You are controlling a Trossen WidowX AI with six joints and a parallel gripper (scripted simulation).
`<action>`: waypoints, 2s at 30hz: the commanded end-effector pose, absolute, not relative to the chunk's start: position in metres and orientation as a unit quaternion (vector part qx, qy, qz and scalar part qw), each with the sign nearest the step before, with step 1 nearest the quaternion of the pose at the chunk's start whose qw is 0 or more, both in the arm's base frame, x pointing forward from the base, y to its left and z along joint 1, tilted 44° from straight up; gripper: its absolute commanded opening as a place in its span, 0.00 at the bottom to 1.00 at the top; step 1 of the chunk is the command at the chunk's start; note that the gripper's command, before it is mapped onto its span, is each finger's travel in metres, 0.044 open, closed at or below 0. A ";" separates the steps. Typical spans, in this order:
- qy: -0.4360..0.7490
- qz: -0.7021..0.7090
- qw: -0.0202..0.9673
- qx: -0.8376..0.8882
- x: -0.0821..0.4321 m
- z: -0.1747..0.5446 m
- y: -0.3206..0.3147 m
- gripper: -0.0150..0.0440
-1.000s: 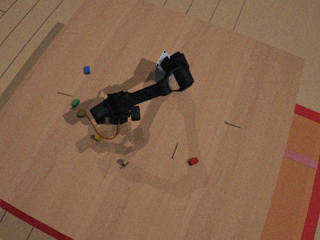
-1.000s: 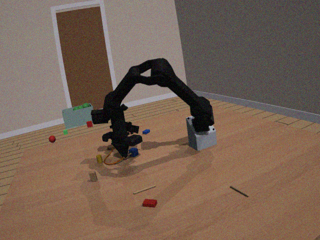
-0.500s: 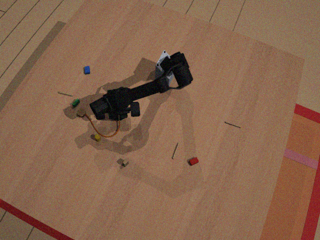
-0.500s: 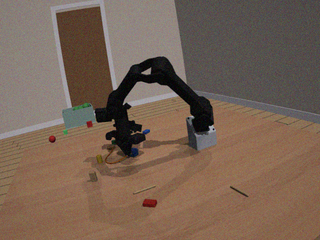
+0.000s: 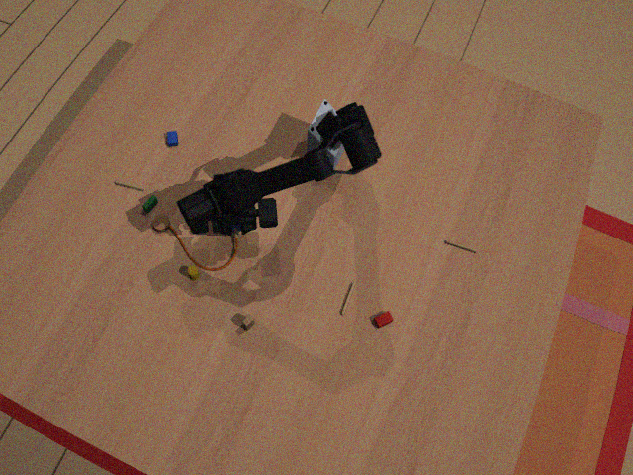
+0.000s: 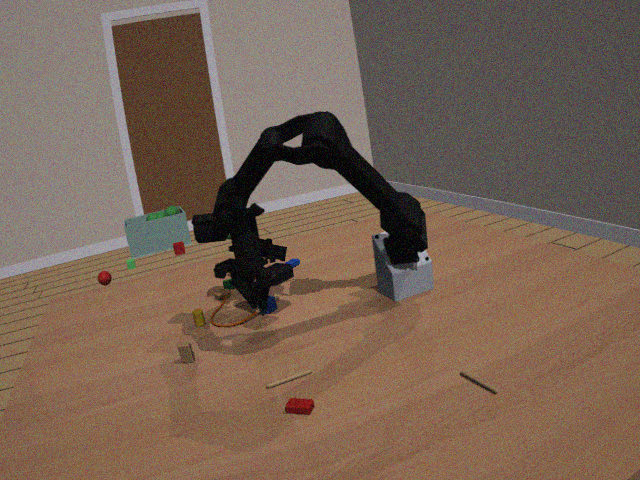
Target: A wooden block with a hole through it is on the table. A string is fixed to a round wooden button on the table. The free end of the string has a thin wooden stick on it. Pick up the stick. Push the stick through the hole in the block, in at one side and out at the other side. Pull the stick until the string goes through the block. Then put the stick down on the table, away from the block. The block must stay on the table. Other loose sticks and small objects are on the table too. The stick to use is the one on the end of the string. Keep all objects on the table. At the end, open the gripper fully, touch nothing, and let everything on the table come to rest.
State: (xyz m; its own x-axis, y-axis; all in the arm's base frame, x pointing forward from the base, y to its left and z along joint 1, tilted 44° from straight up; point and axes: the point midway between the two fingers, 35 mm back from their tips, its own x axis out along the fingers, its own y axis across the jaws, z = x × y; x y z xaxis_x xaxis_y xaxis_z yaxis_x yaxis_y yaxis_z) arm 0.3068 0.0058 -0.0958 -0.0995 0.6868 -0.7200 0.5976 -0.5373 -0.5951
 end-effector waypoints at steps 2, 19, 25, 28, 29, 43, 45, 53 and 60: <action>-0.476 0.563 0.033 -0.675 0.317 -0.059 -0.032 0.47; -0.636 0.366 -0.203 -0.649 0.309 -0.049 -0.054 0.47; -0.714 0.175 -0.376 -0.564 0.302 -0.053 -0.059 0.47; -0.733 0.073 -0.451 -0.504 0.298 -0.055 -0.061 0.47; -0.736 0.038 -0.474 -0.482 0.296 -0.055 -0.062 0.47; -0.690 -0.268 -0.627 -0.242 0.283 -0.061 -0.070 0.47; -0.674 -0.307 -0.640 -0.206 0.281 -0.062 -0.071 0.47; -0.588 -0.453 -0.668 -0.056 0.275 -0.064 -0.074 0.47; -0.556 -0.492 -0.670 -0.010 0.274 -0.065 -0.074 0.47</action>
State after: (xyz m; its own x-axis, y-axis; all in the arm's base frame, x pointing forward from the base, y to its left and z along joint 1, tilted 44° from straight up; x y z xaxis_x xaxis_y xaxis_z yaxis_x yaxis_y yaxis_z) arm 0.2889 -0.0722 -0.0586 -0.0824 0.6690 -0.7387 -0.2321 0.7079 0.6670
